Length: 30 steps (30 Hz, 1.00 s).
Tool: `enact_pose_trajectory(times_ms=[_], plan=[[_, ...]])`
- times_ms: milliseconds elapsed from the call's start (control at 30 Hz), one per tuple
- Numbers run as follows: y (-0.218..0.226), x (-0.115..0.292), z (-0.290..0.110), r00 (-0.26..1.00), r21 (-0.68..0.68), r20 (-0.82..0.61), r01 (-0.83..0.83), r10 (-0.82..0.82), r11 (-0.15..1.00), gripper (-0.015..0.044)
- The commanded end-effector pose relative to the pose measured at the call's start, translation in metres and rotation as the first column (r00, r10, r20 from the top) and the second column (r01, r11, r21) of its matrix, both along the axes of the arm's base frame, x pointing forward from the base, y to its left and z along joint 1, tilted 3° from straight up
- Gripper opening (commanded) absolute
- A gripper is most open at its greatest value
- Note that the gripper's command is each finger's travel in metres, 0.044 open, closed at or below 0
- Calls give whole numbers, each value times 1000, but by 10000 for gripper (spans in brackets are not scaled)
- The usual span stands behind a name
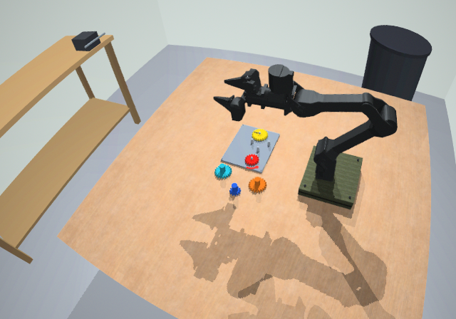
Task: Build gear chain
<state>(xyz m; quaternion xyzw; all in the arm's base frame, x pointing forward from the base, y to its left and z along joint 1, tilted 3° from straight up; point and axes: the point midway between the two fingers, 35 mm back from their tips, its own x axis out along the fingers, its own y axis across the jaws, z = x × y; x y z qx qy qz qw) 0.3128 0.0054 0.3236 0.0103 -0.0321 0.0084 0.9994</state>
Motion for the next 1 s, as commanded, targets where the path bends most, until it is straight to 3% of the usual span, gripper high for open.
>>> enact_pose_trajectory(times_ms=[0, 267, 533, 767, 967], plan=[[0, 2, -2, 1000, -1, -12, -1, 1, 1000, 426], [19, 59, -79, 864, -16, -500, -65, 48, 998, 440], [39, 76, -166, 488, -9, -871, -136, 59, 991, 440], [56, 62, -229, 57, 16, -998, -187, 27, 982, 440], [61, 59, -234, 14, 19, -1000, -191, 22, 981, 440]])
